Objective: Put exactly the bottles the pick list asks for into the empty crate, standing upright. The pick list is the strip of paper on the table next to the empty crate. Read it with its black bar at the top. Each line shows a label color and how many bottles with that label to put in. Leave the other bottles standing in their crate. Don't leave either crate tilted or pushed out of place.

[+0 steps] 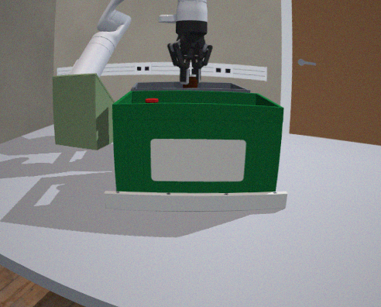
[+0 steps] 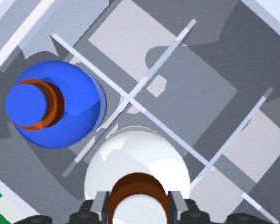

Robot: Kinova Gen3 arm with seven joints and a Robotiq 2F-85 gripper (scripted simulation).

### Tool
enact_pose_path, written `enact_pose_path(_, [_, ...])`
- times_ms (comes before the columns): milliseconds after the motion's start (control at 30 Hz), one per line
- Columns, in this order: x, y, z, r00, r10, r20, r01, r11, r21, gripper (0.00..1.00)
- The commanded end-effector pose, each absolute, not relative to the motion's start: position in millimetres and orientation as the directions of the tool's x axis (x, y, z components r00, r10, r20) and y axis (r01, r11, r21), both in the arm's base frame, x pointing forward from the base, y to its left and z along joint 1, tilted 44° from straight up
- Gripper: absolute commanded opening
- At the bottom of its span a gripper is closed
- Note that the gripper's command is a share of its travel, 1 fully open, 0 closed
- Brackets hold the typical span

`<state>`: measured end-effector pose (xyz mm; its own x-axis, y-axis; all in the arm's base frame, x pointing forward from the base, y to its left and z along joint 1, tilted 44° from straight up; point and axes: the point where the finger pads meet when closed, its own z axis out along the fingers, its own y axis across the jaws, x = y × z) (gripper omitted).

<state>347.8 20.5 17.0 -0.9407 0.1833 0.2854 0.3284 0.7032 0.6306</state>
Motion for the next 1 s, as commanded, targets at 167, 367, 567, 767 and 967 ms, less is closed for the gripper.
enact_pose_path(167, [347.9, 23.9, 12.9, -0.941, 0.185, 0.284, 0.328, 0.703, 0.630, 0.10])
enact_pose_path(367, [347.3, 28.1, 8.5, -0.941, 0.185, 0.284, 0.328, 0.703, 0.630, 0.10])
enact_pose_path(567, [347.3, 28.1, 8.5, -0.941, 0.185, 0.284, 0.328, 0.703, 0.630, 0.10])
enact_pose_path(767, [347.3, 28.1, 8.5, -0.941, 0.185, 0.284, 0.328, 0.703, 0.630, 0.10])
enact_pose_path(967, [347.3, 28.1, 8.5, -0.941, 0.185, 0.284, 0.328, 0.703, 0.630, 0.10])
